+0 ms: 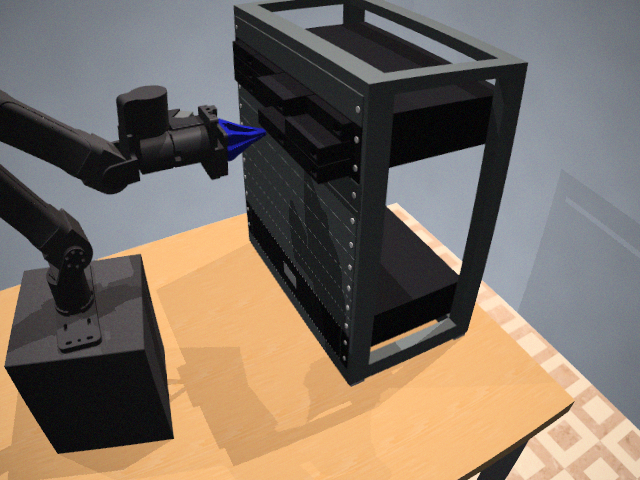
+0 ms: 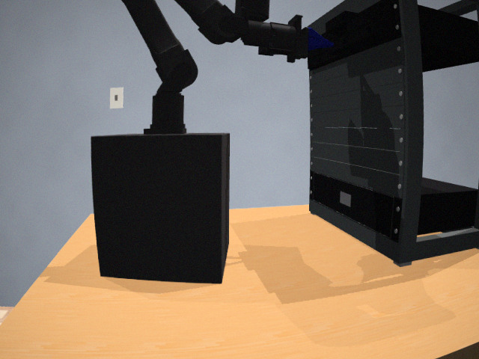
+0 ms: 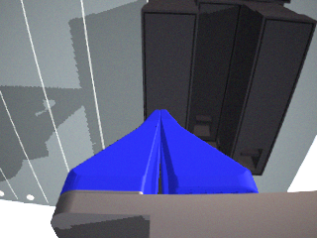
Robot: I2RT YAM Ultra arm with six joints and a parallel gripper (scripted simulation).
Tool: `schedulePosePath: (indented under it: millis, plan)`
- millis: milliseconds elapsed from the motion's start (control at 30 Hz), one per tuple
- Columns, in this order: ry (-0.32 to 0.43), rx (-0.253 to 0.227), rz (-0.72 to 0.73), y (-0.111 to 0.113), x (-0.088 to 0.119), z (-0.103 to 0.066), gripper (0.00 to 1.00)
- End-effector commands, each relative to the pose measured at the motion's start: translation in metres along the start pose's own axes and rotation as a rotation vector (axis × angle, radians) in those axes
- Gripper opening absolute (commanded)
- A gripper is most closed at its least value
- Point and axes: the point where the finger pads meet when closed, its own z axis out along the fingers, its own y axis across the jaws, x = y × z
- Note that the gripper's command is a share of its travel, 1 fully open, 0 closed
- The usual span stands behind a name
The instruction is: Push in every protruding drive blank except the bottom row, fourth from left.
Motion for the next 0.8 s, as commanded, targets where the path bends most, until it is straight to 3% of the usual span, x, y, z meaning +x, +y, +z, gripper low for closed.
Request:
schedulePosePath:
  millis: [0, 767]
  plan:
    - [-0.002, 0.078, 0.018, -0.0296, -0.0004, 0.0071, 0.00]
    - [-0.006, 0.078, 0.018, -0.0326, -0.0045, 0.0091, 0.00]
